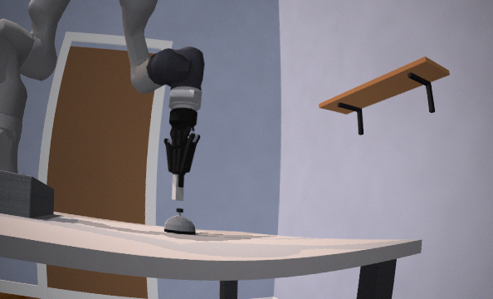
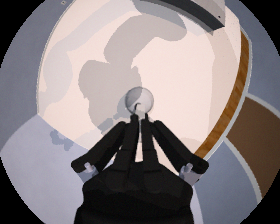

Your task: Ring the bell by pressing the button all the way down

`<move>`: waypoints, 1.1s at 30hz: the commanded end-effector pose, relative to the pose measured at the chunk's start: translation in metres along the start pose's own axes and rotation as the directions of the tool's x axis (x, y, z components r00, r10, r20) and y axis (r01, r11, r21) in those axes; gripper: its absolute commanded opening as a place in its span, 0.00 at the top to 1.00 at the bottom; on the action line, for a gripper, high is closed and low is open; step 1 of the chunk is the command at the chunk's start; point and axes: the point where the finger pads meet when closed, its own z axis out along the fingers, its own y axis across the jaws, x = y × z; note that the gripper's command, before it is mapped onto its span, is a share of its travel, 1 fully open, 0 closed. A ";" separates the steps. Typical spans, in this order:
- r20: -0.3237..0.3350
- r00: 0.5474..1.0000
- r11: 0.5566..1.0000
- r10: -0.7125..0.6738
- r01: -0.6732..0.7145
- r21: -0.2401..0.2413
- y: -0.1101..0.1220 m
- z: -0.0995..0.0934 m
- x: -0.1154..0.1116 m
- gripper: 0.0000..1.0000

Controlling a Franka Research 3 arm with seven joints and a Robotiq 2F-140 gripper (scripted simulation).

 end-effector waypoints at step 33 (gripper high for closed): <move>0.008 1.000 1.000 0.022 -0.022 0.004 0.001 0.013 -0.003 1.00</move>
